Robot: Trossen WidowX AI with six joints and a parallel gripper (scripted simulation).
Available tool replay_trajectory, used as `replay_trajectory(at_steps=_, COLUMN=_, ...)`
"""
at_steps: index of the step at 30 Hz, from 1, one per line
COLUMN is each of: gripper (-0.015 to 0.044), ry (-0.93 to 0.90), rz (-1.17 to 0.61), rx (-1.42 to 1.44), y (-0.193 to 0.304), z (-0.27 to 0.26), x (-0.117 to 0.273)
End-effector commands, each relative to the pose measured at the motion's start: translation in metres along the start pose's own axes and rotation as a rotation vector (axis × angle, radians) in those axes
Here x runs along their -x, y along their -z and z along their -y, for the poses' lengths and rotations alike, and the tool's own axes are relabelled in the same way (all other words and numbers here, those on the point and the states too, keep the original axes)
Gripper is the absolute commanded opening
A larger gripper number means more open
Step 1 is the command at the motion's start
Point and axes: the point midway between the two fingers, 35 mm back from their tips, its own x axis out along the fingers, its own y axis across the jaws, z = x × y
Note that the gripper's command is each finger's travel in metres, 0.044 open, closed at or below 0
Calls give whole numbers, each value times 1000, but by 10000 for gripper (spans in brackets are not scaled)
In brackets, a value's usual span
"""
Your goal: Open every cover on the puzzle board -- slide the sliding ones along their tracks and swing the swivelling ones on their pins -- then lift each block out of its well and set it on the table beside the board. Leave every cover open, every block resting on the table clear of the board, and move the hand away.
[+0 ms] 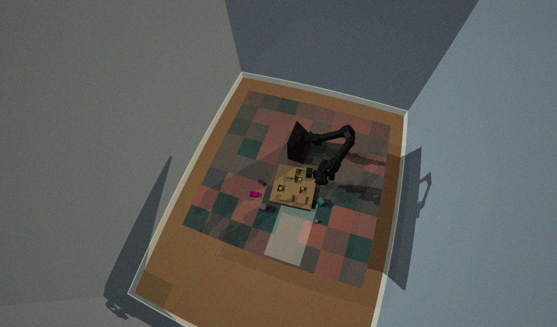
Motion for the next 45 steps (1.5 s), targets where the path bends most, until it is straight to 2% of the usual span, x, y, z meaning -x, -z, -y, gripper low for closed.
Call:
replay_trajectory(at_steps=1, gripper=80, ry=-9, rz=12, rx=8, y=-3, z=-17, x=3)
replay_trajectory(at_steps=14, gripper=80, ry=-41, rz=14, rx=9, y=-3, z=-65, x=7)
replay_trajectory(at_steps=45, gripper=80, ry=-32, rz=10, rx=13, y=-9, z=-64, x=-36)
